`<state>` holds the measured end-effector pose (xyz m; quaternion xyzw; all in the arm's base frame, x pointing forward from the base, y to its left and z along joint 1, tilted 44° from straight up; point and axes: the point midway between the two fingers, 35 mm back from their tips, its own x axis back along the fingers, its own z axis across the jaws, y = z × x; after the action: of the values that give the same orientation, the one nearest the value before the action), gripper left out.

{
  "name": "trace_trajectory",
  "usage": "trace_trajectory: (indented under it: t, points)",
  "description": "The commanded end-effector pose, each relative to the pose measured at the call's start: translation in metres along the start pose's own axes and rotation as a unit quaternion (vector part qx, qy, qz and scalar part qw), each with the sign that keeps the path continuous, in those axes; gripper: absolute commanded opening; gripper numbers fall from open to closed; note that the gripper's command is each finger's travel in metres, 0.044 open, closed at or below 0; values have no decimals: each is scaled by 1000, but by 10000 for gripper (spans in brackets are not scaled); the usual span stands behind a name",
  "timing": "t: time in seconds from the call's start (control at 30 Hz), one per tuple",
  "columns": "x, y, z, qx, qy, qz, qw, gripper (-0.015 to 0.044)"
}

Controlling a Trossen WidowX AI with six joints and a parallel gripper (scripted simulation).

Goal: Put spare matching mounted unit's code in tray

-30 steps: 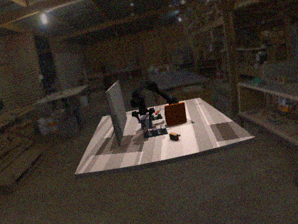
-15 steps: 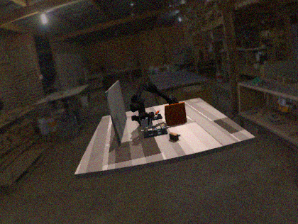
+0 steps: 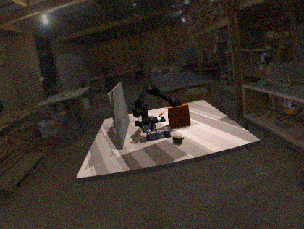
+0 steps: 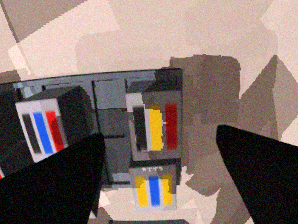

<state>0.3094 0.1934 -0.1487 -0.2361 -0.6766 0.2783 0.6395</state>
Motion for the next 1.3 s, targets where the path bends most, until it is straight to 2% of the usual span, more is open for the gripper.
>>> trace_trajectory:
  t: [0.0,0.97,1.27]
  points:
    - [-8,-1,1,3,1,3,1000,300]
    - [-56,-5,2,3,1,5,1000,300]
    - [-57,-5,2,3,1,5,1000,300]
